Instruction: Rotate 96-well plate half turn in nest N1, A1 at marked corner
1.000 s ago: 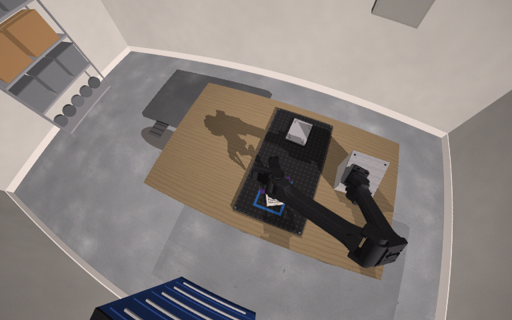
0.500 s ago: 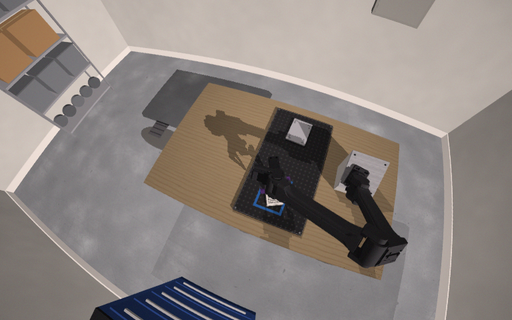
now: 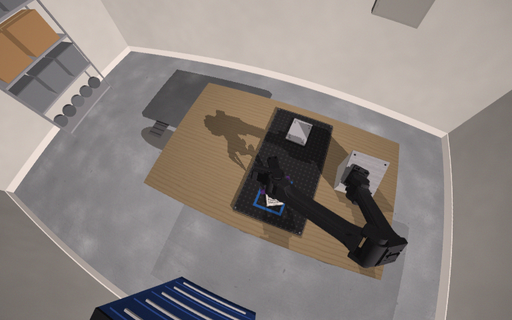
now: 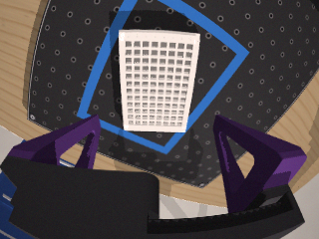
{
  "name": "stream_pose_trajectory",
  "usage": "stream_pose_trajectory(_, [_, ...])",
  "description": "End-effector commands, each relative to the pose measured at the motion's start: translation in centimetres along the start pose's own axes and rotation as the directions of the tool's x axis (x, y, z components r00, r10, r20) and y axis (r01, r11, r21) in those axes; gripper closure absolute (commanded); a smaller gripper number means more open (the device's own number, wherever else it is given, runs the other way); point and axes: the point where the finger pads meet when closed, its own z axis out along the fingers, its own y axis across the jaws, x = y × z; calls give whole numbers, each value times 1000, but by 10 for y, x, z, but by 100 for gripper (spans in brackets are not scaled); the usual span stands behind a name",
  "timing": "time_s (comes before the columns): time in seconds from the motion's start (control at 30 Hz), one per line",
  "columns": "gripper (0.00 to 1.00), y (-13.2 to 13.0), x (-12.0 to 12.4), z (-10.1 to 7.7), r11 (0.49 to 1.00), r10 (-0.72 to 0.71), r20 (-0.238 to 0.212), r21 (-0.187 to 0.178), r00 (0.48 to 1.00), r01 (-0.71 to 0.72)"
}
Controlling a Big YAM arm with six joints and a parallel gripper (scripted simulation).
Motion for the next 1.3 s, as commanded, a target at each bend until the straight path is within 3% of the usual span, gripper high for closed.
stream_pose_trajectory(0.0, [0,20,2,-22,985,-161,31,-50,986,163])
stream_pose_trajectory(0.07, [0,20,2,-22,985,-161,31,-50,986,163])
stream_pose_trajectory(0.23, [0,21,2,-22,945,-322,39,-45,946,323])
stream_pose_trajectory(0.57, [0,21,2,-23,788,-614,52,-31,788,615])
stream_pose_trajectory(0.63, [0,21,2,-23,788,-614,52,-31,788,615])
stream_pose_trajectory(0.87, [0,21,2,-23,624,-779,58,-18,624,781])
stream_pose_trajectory(1.13, [0,21,2,-23,397,-916,61,-3,396,918])
stream_pose_trajectory(1.2, [0,21,2,-23,397,-916,61,-3,396,918])
stream_pose_trajectory(1.27, [0,21,2,-22,334,-941,60,1,333,943])
